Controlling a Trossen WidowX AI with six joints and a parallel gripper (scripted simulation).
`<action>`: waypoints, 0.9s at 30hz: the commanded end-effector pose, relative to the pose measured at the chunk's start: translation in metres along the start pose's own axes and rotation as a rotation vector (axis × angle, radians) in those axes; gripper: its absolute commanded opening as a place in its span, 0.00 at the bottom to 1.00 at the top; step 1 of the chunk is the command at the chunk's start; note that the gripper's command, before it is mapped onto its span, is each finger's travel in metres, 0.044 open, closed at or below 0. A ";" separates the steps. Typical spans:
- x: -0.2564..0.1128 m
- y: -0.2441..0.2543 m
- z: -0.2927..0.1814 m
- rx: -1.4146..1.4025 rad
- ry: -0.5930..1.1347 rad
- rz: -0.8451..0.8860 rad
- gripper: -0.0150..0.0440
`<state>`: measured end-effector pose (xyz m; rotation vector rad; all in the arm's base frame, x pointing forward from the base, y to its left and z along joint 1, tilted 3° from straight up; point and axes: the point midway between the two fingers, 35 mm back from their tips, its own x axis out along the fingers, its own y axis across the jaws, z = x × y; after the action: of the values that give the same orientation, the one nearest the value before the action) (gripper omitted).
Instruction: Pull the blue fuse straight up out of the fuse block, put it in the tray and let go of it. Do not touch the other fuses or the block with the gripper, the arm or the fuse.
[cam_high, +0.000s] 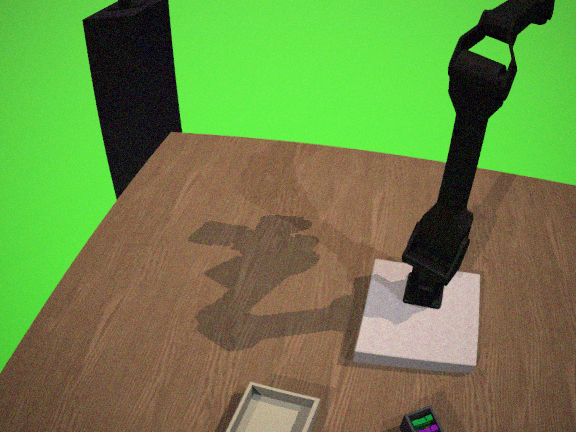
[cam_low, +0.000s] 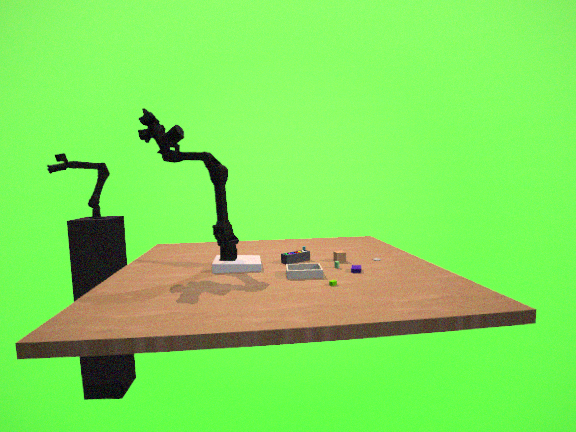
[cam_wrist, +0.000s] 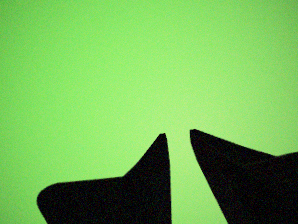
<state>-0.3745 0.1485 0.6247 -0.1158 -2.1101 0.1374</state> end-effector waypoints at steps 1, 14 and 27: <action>0.000 0.001 -0.002 0.001 -0.002 0.000 0.37; -0.051 0.167 -0.023 0.299 -0.132 0.411 0.37; -0.178 0.322 -0.102 0.640 0.130 0.955 0.37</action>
<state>-0.2215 0.4273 0.4978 -0.6532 -1.7731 1.2144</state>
